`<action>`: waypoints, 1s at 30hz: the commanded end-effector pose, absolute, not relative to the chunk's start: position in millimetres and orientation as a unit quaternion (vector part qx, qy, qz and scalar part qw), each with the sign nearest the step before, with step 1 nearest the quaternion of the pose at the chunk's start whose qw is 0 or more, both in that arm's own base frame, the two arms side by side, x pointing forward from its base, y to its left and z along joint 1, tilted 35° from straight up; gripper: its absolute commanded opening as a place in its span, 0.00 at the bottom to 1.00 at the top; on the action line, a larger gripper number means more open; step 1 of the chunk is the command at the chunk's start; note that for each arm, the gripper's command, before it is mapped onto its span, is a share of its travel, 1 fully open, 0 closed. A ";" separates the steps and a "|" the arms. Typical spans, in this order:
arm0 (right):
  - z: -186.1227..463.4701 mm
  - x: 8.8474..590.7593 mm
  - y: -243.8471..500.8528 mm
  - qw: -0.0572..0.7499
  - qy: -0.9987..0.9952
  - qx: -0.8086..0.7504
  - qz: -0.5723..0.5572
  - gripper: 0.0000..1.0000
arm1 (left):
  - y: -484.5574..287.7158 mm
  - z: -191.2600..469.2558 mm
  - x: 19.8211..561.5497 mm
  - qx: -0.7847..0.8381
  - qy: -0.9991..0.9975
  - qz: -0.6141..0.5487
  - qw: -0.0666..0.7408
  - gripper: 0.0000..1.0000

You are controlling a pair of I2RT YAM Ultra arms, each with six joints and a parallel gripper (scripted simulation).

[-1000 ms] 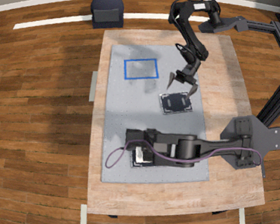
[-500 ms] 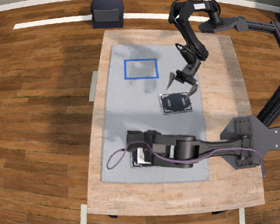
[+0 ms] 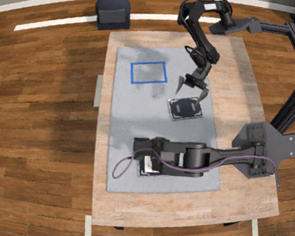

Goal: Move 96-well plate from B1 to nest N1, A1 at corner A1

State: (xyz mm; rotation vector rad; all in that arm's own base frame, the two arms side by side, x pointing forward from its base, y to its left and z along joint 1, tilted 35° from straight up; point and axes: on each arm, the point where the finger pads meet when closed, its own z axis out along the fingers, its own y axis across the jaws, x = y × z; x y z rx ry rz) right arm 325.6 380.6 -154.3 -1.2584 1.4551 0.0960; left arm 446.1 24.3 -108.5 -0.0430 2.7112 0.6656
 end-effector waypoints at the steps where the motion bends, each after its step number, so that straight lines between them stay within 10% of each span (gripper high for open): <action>1: -142.9 325.8 391.8 0.583 0.610 -0.535 0.049 1.00 | 21.3 -103.7 454.2 -0.013 0.954 0.231 0.188 0.79; 30: -142.9 325.8 391.8 0.583 0.610 -0.535 0.049 1.00 | 24.9 -110.9 455.4 -0.017 0.952 0.234 0.197 0.79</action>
